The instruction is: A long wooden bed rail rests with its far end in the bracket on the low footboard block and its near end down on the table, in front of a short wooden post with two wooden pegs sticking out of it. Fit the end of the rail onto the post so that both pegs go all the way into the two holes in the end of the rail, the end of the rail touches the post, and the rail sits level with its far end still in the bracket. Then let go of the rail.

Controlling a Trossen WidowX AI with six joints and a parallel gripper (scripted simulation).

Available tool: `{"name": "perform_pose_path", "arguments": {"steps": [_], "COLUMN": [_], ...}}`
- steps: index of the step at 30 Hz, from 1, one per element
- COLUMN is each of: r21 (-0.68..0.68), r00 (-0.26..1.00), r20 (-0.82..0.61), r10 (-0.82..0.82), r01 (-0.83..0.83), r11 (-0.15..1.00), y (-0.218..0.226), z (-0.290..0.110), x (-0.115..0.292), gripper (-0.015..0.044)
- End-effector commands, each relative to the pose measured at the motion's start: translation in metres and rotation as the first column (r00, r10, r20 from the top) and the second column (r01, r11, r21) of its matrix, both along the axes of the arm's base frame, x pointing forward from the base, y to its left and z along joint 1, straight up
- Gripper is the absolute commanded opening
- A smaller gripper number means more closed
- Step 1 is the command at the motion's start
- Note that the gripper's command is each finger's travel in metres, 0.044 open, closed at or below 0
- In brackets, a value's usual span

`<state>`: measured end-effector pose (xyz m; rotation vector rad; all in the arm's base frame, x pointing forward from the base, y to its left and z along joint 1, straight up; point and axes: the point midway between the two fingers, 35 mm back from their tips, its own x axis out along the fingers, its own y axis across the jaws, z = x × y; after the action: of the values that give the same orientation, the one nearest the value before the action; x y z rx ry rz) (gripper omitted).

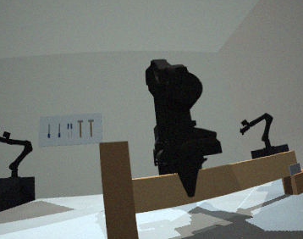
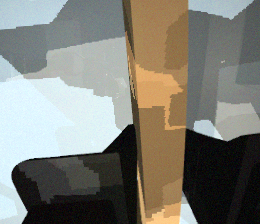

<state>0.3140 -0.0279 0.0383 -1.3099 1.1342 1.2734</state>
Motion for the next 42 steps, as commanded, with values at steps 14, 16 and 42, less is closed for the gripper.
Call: {"name": "perform_pose_path", "arguments": {"steps": [14,16,42], "r21": [0.004,0.004,0.003], "r00": [1.000,1.000,1.000], "r20": [-0.002,-0.002,0.005], "r10": [0.002,0.002,0.003], "r01": [-0.002,-0.002,-0.003], "r11": [1.000,1.000,1.000], "y": [0.000,0.000,0.030], "z": [0.000,0.000,0.029], "x": [0.000,0.000,-0.005], "gripper": [0.0131,0.0184,0.0440]}}
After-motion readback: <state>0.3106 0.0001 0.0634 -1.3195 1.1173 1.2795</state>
